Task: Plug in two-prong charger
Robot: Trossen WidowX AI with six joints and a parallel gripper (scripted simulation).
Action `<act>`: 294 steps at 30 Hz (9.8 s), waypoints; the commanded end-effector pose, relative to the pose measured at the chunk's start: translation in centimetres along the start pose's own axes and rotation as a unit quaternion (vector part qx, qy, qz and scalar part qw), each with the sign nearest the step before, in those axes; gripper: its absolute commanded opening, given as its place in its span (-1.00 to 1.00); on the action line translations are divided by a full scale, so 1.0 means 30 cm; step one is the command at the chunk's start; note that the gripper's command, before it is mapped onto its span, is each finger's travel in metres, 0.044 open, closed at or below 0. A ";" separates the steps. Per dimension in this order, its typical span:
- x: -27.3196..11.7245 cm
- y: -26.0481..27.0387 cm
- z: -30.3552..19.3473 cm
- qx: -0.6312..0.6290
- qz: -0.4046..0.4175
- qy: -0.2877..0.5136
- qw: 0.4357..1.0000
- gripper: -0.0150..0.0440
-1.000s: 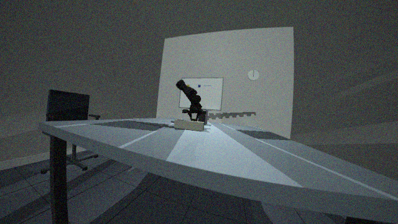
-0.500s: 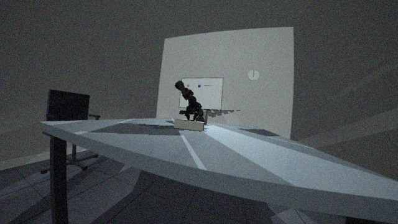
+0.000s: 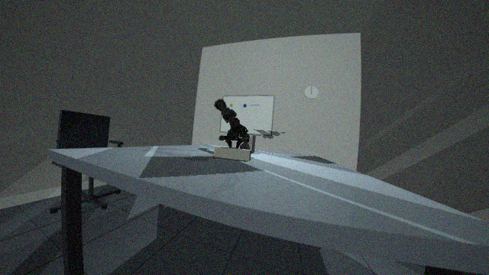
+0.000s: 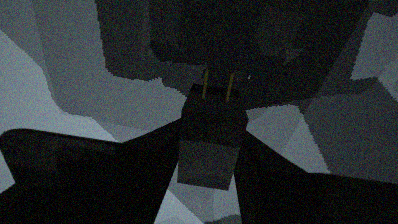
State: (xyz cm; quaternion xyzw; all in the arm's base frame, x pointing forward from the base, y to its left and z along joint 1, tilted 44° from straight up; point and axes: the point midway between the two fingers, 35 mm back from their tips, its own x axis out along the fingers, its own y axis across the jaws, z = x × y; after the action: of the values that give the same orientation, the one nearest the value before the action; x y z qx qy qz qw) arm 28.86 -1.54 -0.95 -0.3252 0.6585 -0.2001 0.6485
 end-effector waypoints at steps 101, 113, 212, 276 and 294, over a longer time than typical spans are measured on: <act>-0.002 -0.028 0.151 0.023 -0.002 -0.001 1.000 -0.49; -0.004 -0.029 0.165 0.023 -0.002 -0.001 1.000 -0.49; -0.004 -0.029 0.205 0.016 -0.003 0.008 1.000 -0.31; 0.000 -0.026 0.145 0.023 -0.002 0.000 1.000 1.00; 0.003 -0.023 0.083 0.022 -0.002 0.000 1.000 1.00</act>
State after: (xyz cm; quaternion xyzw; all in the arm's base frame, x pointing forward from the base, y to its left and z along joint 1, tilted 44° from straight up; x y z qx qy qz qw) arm 31.68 -1.67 -0.76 -0.3146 0.6544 -0.2138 0.6535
